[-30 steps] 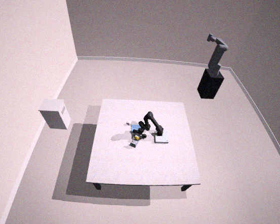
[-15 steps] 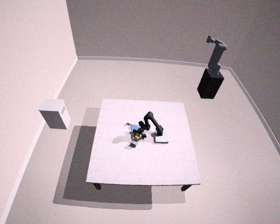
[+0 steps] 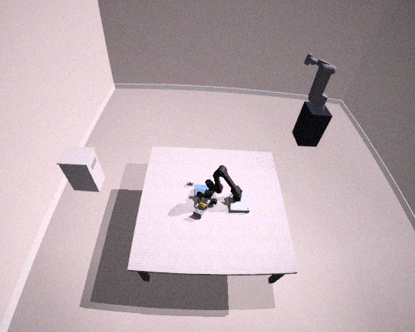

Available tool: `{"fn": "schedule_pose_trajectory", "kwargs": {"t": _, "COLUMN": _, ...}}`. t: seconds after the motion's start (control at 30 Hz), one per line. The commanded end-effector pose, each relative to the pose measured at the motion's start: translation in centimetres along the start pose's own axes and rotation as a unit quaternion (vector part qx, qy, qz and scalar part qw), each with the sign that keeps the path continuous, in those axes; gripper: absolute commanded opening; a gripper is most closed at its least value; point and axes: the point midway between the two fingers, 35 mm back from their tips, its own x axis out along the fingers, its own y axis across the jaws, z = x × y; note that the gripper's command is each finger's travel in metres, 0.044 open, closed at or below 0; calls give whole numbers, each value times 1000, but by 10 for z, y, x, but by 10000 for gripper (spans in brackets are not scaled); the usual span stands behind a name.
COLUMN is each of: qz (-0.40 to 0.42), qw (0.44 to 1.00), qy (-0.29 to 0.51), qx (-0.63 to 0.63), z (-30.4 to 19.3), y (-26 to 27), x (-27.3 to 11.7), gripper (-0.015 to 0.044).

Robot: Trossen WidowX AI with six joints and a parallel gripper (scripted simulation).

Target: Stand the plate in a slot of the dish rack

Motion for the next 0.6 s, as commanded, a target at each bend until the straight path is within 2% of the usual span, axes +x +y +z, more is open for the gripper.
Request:
{"fn": "schedule_pose_trajectory", "kwargs": {"t": 0.0, "qz": 0, "qw": 1000, "qy": 0, "qx": 0, "z": 0, "y": 0, "x": 0, "gripper": 400}}
{"fn": "schedule_pose_trajectory", "kwargs": {"t": 0.07, "qz": 1, "qw": 1000, "qy": -5, "qx": -3, "z": 10, "y": -2, "x": -1, "gripper": 400}}
{"fn": "schedule_pose_trajectory", "kwargs": {"t": 0.3, "qz": 24, "qw": 998, "qy": -46, "qx": -34, "z": 102, "y": 3, "x": -10, "gripper": 400}}
{"fn": "schedule_pose_trajectory", "kwargs": {"t": 0.57, "qz": 27, "qw": 998, "qy": -49, "qx": -37, "z": 112, "y": -2, "x": -10, "gripper": 400}}
